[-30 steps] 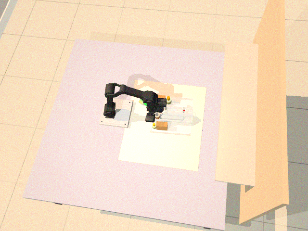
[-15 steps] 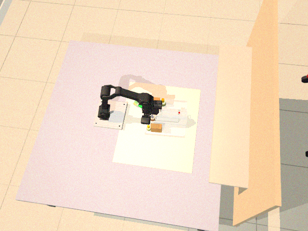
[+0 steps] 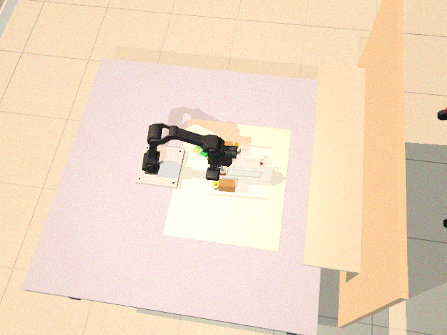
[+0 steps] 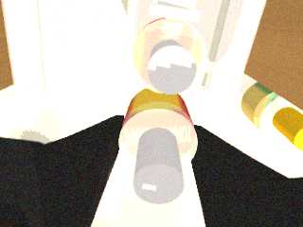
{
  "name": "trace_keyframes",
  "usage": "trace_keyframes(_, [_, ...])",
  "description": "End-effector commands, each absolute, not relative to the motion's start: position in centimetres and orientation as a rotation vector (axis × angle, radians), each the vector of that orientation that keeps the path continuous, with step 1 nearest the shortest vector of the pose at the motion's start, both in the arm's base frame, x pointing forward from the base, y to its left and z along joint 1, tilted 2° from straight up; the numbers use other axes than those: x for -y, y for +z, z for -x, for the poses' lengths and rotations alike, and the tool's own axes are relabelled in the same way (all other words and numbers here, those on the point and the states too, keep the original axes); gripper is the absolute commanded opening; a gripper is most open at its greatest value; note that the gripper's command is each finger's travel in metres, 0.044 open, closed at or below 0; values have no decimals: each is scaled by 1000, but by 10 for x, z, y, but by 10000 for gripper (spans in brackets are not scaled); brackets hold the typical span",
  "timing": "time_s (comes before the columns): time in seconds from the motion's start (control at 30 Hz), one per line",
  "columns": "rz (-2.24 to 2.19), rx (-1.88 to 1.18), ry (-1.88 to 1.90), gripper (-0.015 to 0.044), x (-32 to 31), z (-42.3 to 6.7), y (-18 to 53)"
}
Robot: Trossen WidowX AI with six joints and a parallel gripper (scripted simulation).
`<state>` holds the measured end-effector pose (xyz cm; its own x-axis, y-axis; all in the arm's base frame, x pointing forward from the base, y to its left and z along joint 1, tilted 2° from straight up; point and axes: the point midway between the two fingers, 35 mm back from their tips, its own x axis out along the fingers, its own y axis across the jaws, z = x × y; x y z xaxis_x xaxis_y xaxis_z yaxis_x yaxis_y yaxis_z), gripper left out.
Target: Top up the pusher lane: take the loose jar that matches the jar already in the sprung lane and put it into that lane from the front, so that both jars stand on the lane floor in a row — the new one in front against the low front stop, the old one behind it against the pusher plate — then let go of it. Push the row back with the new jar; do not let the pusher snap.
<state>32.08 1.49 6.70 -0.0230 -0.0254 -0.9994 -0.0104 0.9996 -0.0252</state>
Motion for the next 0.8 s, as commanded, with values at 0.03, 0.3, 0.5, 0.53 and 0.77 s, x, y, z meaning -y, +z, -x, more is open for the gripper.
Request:
trace_keyframes(0.03, [27, -1563, -9, 0, -15, -331, 71])
trace_keyframes(0.3, [27, -1563, -9, 0, -15, -335, 73])
trace_keyframes(0.5, [27, -1562, -9, 0, -15, -337, 74])
trace_keyframes(0.53, [27, -1562, -9, 0, -15, -338, 74])
trace_keyframes(0.77, [27, -1562, -9, 0, -15, -339, 75])
